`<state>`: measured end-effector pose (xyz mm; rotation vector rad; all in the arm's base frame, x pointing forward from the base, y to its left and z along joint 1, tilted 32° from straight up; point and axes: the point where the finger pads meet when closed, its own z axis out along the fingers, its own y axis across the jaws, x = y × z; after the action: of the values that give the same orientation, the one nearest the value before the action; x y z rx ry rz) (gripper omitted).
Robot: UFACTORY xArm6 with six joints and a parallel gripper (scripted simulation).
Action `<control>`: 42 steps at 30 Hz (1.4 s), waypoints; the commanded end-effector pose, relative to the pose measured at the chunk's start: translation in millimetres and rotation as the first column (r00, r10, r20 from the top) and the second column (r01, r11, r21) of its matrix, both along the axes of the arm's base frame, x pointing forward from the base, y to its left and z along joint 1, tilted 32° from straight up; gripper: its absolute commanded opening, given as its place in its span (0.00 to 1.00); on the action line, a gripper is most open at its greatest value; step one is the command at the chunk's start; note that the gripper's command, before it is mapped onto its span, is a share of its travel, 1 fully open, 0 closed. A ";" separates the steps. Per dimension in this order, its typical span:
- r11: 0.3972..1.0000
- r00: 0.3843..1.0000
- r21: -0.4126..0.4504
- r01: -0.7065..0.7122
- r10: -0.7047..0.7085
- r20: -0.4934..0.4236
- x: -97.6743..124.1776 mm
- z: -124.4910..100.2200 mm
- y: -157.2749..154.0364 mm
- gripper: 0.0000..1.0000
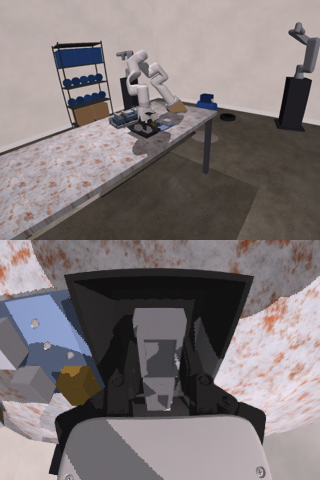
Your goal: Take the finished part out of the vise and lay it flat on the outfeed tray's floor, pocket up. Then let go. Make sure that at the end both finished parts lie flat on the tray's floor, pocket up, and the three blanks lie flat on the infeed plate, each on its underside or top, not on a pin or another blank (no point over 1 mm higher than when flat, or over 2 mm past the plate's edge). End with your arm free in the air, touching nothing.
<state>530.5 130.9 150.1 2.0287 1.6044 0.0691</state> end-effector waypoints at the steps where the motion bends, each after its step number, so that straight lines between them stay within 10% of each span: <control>1: 1.000 1.000 0.002 -0.001 0.001 0.004 0.8 1.7 1.0 0.00; 42: 1.000 1.000 0.002 -0.001 0.001 0.004 5.8 -9.2 -3.8 0.00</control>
<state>535.3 126.2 139.5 2.0286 1.6046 0.0690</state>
